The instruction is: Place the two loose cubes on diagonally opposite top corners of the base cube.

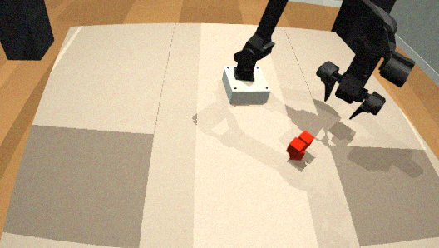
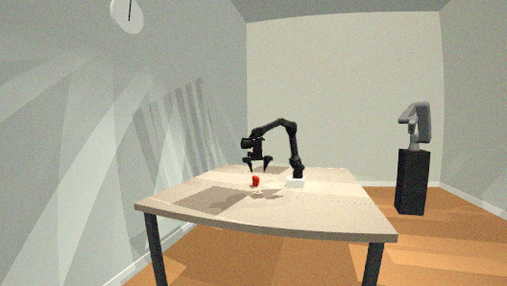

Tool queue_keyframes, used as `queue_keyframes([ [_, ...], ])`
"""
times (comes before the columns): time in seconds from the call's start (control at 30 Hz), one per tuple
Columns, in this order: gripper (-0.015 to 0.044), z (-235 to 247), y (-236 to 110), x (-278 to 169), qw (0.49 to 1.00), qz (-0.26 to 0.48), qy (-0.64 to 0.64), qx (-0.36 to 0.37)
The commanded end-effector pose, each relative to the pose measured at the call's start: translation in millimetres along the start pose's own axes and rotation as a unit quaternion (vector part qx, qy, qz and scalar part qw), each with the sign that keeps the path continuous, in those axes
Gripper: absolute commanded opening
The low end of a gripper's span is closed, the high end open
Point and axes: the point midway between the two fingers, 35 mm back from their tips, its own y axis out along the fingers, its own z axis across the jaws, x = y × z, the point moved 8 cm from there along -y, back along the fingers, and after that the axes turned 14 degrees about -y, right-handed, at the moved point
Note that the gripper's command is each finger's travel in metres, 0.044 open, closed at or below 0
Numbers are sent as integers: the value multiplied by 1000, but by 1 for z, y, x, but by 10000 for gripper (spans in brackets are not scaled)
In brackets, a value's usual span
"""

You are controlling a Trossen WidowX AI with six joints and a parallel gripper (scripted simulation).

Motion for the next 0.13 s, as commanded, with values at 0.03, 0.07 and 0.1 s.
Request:
queue_keyframes([
  [0.03, 400, 3, 0, -5, 1000, 1, 11, -2],
  [0.07, 400, 3, 0, -5, 1000, 1, 11, -2],
  [0.1, 400, 3, 0, -5, 1000, 1, 11, -2],
])
